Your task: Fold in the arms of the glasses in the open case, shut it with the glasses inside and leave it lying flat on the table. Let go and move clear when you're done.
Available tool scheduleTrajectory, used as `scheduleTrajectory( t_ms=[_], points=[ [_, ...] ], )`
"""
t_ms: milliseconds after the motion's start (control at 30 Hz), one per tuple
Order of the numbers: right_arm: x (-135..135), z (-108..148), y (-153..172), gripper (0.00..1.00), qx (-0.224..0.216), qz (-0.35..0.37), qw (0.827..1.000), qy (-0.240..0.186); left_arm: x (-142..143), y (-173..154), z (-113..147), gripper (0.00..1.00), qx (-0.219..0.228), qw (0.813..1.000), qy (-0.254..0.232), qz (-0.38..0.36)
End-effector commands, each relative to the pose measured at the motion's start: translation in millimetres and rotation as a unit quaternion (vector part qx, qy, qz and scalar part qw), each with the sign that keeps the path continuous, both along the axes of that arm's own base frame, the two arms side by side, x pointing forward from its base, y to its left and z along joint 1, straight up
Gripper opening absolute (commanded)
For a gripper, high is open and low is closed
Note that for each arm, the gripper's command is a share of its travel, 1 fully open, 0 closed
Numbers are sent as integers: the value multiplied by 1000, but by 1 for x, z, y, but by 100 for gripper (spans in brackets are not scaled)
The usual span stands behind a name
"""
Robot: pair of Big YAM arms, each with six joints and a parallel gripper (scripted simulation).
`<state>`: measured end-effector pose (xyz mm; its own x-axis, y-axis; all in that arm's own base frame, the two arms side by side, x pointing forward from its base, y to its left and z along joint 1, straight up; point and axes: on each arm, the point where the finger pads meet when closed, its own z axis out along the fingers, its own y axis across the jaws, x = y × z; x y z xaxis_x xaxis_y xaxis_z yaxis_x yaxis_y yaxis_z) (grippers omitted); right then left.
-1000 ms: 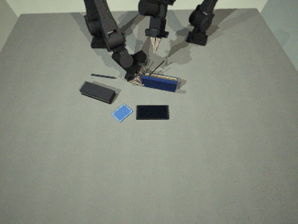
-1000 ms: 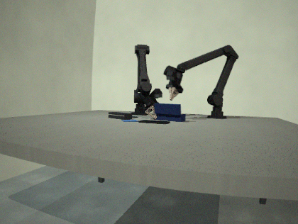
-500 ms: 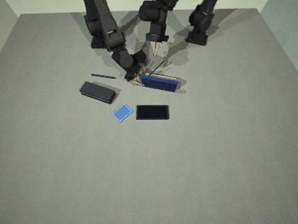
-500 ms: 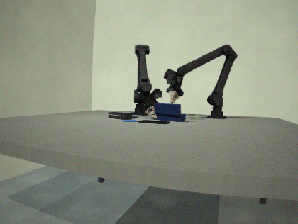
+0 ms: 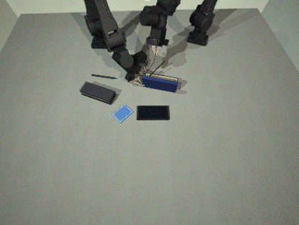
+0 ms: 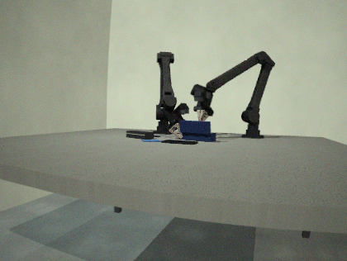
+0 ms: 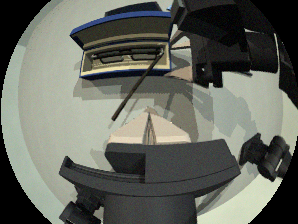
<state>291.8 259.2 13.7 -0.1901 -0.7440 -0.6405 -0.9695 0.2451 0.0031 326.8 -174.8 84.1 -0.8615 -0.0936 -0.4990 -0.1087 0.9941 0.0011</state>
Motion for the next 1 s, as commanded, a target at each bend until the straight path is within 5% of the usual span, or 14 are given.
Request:
scheduleTrajectory(
  t_ms=[0,367,967],
  points=[
    [35,30,14,57,25,-9,999,-40,4,3,-13,0,-1,1000,1,9],
    [35,30,14,57,25,-9,999,-40,3,4,-29,0,-1,1000,1,12],
    [35,30,14,57,25,-9,999,-40,11,14,-19,0,-6,1000,-11,0]
  ],
)
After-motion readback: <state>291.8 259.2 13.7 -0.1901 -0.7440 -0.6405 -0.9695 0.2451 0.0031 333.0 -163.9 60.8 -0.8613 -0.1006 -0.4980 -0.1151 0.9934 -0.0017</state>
